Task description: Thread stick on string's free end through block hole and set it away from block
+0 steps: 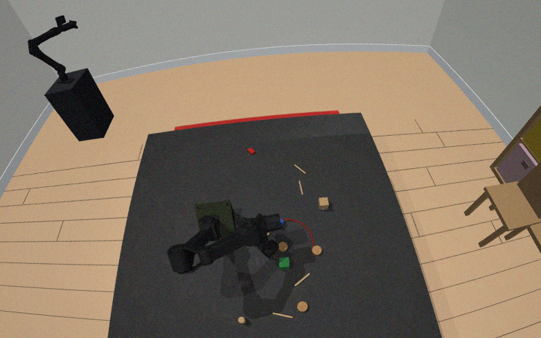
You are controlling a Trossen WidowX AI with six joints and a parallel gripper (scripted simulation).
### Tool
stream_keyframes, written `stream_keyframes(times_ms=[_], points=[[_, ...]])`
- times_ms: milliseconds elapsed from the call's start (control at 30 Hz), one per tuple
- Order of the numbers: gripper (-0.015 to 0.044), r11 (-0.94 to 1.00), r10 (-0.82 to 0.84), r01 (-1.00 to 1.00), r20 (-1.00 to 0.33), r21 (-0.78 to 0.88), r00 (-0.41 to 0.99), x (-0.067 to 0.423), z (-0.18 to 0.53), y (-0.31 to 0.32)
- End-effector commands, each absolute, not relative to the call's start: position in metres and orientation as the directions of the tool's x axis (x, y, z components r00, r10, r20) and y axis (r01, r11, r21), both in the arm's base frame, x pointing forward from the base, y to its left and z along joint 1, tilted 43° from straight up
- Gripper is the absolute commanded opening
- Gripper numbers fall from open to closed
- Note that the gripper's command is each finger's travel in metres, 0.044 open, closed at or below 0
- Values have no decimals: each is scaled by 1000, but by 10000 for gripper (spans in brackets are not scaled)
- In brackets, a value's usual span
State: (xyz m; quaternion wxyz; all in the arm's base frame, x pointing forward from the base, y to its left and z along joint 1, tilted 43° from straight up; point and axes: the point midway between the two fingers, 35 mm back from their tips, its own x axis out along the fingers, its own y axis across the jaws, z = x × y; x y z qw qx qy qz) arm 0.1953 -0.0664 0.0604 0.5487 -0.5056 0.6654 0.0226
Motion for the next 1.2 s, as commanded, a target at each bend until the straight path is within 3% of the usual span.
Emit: stream_keyframes(times_ms=[0, 700, 967, 1167], points=[[0, 489, -656, -694, -747, -528, 107, 194, 61, -70], [0, 489, -656, -694, -747, -528, 107, 194, 61, -70], [210, 489, -643, -700, -757, -520, 113, 196, 66, -59], [210, 491, -634, -714, -767, -500, 101, 187, 115, -10]])
